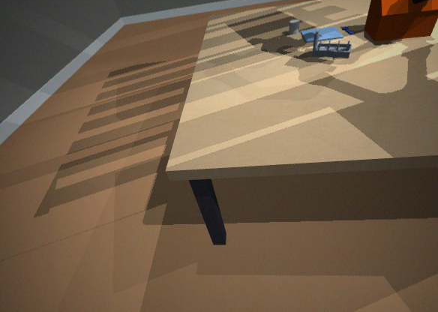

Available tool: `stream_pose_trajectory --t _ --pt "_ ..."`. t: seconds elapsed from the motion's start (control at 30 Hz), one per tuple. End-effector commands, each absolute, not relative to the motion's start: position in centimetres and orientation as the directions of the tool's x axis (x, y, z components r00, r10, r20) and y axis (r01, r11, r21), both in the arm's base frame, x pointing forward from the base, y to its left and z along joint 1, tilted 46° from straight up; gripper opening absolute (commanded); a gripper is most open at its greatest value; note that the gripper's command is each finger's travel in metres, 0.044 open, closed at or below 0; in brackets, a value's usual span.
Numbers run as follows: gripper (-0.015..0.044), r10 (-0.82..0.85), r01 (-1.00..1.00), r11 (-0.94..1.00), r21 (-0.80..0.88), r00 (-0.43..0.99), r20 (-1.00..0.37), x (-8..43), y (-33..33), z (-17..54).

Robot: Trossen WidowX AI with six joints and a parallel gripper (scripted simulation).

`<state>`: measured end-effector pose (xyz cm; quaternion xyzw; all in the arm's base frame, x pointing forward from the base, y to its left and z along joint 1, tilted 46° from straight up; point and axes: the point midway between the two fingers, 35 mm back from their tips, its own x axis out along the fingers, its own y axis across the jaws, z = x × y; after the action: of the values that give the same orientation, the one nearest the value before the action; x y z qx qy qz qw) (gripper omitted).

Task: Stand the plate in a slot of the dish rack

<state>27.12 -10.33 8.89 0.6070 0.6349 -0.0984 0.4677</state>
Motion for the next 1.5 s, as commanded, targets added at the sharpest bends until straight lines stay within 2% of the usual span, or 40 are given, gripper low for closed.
stream_pose_trajectory --t 0.0,0.4,0.87,1.13,1.47 --pt "0.0 0.681 0.922 0.137 0.363 0.179 -0.71 26.7 -8.7 10.4" --pt "0.0 0.686 0.983 -0.16 0.094 0.179 -0.705 24.8 -4.3 13.6" --pt "0.0 0.7 0.865 -0.446 -0.231 0.176 -0.692 21.9 0.3 16.1" --pt "0.0 0.692 0.867 -0.442 -0.232 0.165 -0.703 21.8 0.4 15.9" --pt "0.0 0.542 0.924 -0.338 -0.179 0.036 -0.839 21.2 1.0 12.0"
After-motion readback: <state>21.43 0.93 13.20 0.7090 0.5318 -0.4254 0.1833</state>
